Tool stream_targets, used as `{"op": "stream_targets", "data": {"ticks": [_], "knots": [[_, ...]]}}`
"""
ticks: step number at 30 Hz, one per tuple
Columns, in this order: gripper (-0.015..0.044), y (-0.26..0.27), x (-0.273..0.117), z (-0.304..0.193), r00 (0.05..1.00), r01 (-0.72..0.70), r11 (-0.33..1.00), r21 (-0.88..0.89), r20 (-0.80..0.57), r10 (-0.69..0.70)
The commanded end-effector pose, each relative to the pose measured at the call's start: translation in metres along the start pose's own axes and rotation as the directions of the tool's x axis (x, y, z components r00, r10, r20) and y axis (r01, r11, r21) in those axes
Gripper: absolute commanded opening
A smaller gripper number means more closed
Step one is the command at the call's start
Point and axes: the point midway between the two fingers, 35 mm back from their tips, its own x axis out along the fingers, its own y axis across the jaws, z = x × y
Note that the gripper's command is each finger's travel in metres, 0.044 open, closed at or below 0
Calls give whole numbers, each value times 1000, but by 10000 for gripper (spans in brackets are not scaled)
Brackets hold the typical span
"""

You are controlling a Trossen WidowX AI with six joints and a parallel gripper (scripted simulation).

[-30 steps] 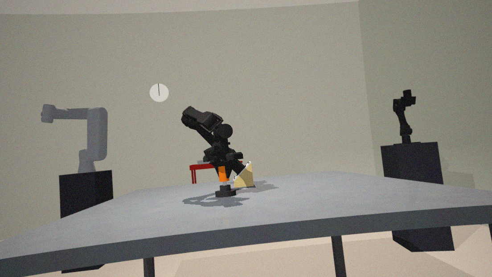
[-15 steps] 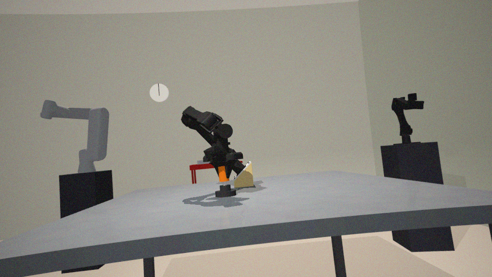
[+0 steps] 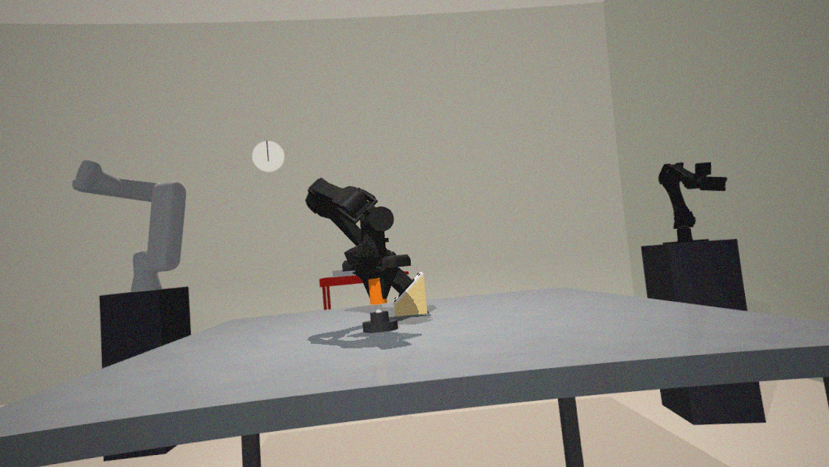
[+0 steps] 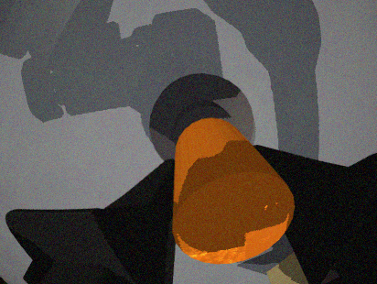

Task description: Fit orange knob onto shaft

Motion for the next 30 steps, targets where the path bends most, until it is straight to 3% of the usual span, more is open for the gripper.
{"op": "stream_targets", "data": {"ticks": [1,30], "knots": [[0,1,1,0,1000,0,1000,-9,1,0],[0,-1,-1,3,1000,1,998,-61,1,0]]}}
